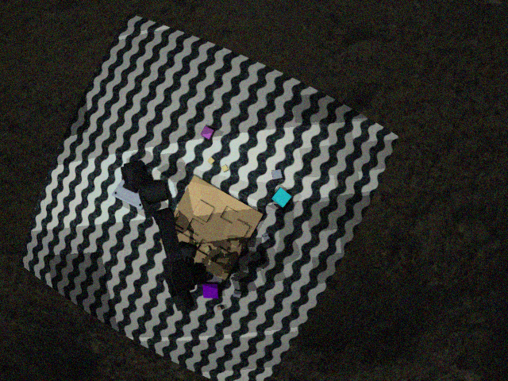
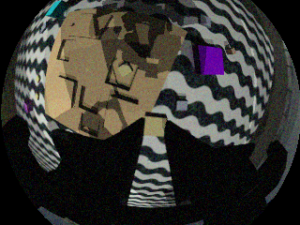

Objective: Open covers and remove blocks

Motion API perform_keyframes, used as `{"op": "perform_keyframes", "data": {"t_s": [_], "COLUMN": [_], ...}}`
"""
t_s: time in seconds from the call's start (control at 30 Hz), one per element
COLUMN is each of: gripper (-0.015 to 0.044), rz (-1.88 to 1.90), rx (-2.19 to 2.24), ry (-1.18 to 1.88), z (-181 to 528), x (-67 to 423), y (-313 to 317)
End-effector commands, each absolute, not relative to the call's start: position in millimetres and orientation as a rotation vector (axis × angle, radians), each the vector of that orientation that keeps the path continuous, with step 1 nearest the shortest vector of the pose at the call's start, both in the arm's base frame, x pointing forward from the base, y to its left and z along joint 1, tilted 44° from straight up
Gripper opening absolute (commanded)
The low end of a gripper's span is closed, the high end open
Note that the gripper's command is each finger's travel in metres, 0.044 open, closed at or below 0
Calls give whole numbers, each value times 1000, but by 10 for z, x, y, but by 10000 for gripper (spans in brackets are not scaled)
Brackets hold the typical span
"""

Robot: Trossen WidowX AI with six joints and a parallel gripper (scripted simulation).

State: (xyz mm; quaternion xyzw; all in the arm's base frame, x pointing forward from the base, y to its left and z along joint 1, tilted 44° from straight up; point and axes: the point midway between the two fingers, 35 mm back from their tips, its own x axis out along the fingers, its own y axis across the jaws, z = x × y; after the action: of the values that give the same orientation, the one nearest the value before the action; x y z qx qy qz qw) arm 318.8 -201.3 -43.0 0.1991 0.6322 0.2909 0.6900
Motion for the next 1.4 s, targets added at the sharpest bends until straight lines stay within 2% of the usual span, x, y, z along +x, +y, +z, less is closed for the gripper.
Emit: {"op": "perform_keyframes", "data": {"t_s": [0.0, 0.8, 1.37], "gripper": [80, 80, 80], "rz": [655, 681, 682], "rx": [439, 451, 451], "ry": [1415, 1408, 1407], "z": [-531, -1075, -1266], "x": [3107, 2493, 2505], "y": [-2102, -2523, -2397]}}
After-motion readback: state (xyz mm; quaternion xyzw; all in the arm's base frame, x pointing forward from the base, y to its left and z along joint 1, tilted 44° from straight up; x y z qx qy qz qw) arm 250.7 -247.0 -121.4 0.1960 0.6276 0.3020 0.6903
